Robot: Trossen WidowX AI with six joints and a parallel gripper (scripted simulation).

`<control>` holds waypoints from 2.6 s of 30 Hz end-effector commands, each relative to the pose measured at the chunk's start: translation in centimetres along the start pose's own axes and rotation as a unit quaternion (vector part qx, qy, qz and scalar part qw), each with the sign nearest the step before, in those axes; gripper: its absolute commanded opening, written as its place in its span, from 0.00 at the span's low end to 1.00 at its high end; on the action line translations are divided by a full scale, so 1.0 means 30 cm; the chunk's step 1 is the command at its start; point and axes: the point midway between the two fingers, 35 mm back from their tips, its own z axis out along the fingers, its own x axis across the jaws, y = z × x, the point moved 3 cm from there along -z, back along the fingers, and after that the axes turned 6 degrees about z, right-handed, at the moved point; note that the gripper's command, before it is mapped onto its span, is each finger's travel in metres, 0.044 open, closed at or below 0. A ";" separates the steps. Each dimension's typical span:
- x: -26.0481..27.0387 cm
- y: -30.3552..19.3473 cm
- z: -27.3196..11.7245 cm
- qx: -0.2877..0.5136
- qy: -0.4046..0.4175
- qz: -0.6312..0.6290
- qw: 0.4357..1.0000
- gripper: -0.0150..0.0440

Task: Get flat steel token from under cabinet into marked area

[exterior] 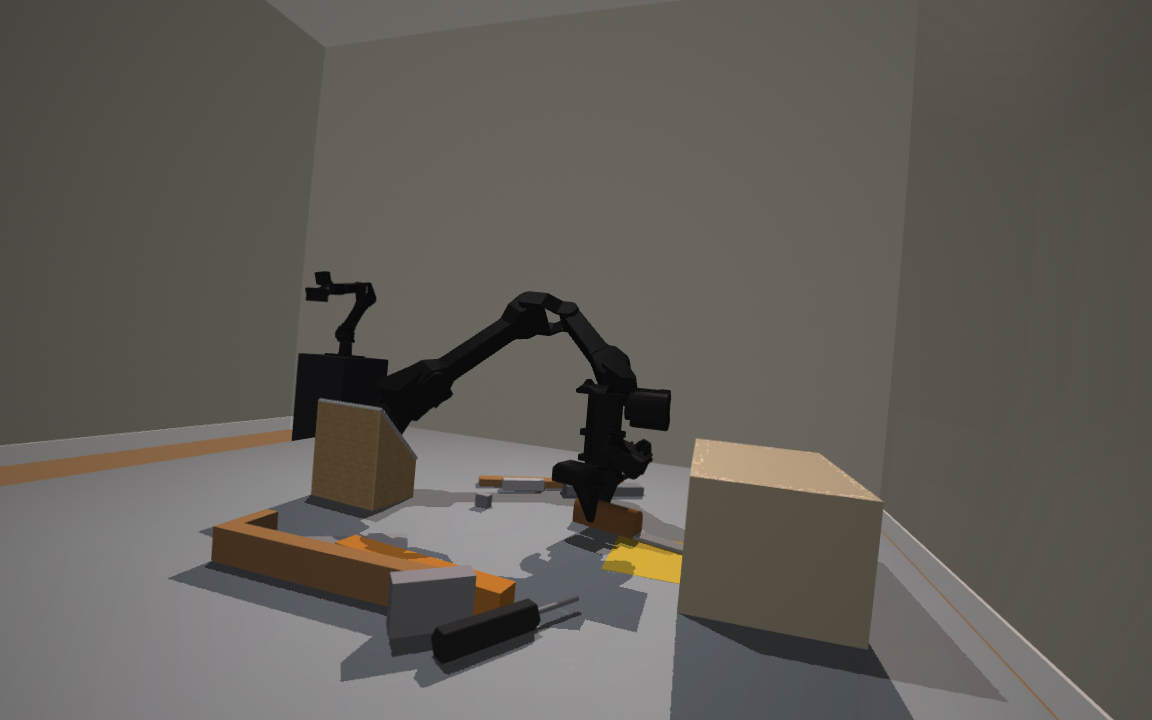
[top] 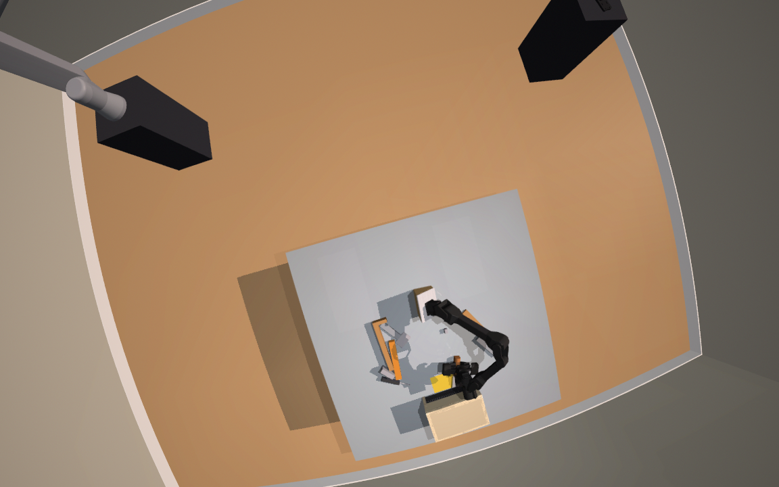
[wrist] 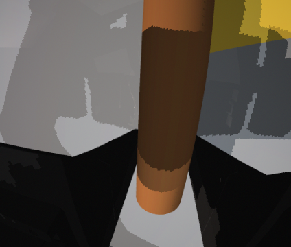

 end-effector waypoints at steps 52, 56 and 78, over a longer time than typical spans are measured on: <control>-0.101 -0.082 0.003 0.000 -0.005 0.002 1.000 0.25; -0.102 -0.096 0.003 0.000 -0.005 0.002 1.000 0.25; -0.103 -0.177 0.003 0.001 -0.005 0.002 1.000 0.25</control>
